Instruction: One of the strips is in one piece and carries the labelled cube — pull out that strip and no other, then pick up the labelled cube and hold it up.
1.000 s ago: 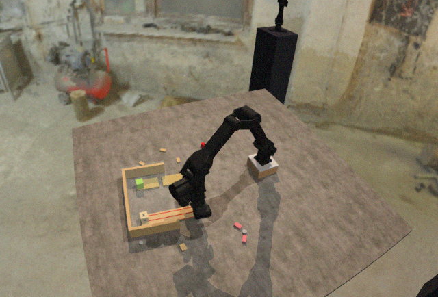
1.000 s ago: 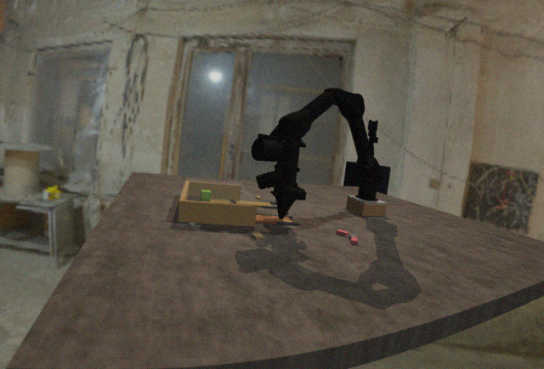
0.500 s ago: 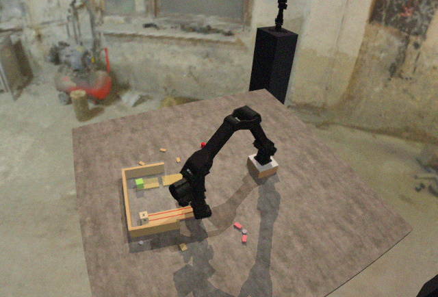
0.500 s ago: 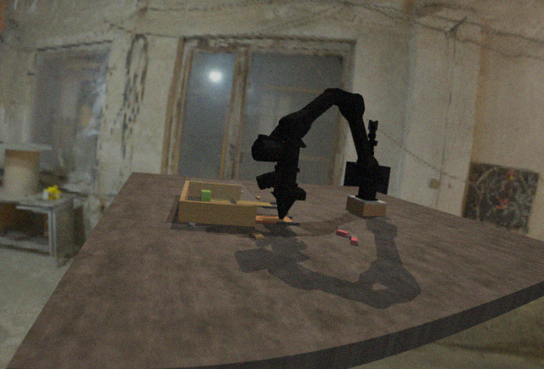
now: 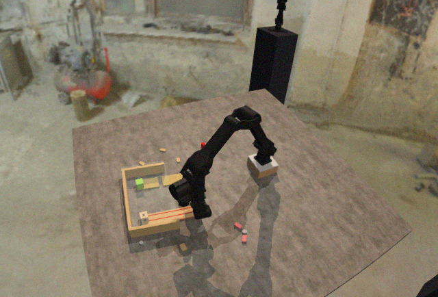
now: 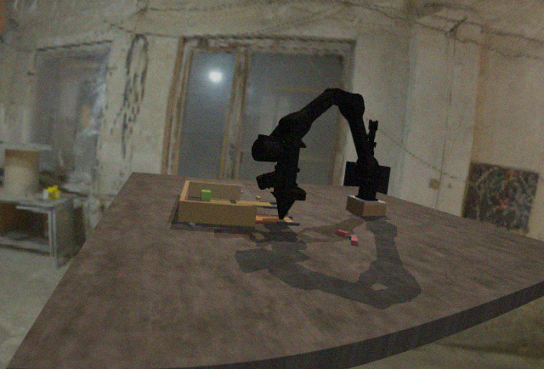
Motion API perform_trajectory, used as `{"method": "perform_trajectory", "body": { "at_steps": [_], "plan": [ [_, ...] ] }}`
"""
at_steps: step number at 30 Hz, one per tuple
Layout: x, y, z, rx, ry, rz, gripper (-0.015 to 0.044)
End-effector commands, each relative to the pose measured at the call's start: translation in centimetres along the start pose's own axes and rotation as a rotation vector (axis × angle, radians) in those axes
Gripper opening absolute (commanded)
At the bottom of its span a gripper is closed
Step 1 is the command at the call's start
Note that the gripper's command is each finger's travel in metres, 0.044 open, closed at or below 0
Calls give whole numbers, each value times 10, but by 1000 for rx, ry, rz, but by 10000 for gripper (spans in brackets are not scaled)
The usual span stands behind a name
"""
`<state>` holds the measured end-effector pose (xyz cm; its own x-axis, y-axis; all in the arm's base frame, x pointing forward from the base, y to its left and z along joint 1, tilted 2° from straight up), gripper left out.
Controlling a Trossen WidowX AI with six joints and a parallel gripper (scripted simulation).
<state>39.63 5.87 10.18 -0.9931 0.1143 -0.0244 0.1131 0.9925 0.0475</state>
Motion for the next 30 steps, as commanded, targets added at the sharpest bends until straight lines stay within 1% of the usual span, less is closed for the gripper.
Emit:
{"method": "perform_trajectory", "body": {
  "at_steps": [1,30],
  "plan": [
    [0,0,2,4,1,4,0],
    [-1,0,5,4,1,4,0]
  ]
}}
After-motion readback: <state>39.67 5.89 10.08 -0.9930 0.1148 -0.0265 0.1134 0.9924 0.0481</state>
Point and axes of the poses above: the point midway between the two fingers, 35 mm back from their tips, its own z axis out along the fingers, its own y axis across the jaws, x = y × z, the point moved 10 cm from there along -z, back along the fingers, and after that the axes turned 8 degrees about -z, right-handed, at the moved point
